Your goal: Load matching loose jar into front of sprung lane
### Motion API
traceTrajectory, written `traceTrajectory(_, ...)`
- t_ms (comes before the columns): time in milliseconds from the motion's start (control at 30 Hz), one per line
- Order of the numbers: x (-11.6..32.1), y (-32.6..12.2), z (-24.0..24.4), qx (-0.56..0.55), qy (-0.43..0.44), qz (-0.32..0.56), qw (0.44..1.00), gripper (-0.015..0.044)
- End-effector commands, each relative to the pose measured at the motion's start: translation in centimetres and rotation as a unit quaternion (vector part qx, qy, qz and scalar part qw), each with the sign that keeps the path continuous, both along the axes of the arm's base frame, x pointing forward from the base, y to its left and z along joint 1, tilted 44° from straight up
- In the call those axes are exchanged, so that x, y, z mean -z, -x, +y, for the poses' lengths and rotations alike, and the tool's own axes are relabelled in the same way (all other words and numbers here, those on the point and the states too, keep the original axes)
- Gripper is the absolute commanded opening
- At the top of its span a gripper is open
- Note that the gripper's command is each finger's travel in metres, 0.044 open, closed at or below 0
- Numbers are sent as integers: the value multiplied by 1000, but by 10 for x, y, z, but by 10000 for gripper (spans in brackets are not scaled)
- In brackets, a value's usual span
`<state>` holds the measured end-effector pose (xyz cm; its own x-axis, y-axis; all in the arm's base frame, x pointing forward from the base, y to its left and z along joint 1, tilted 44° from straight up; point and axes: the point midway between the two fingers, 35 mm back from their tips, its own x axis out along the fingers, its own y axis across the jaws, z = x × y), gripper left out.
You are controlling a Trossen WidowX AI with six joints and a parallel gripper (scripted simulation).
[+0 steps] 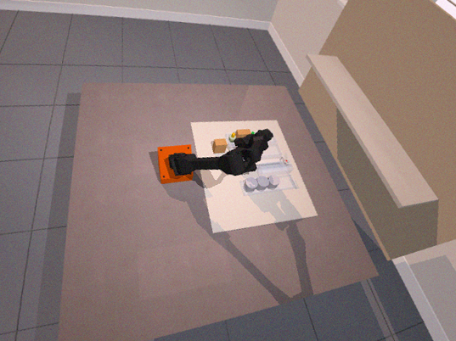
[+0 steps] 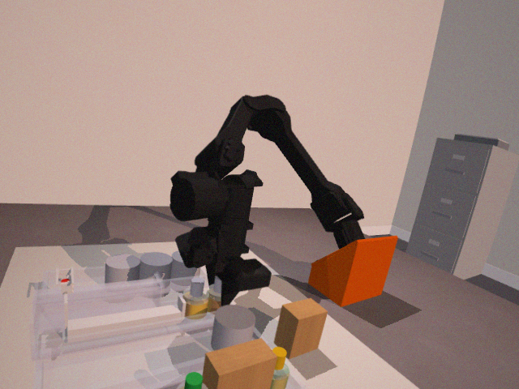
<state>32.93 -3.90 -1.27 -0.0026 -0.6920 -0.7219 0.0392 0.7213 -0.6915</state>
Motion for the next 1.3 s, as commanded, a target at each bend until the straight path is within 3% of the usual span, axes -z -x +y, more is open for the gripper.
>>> traceTrajectory(0,0,1,0,2,1,-2,1000,0)
traceTrajectory(100,0,1,0,2,1,-2,1000,0)
traceTrajectory(500,0,0,0,2,1,-2,1000,301)
traceTrajectory(967,-14,1,14,2,1,-2,1000,301)
traceTrajectory(1267,-13,25,17,2,0,-1,1000,301)
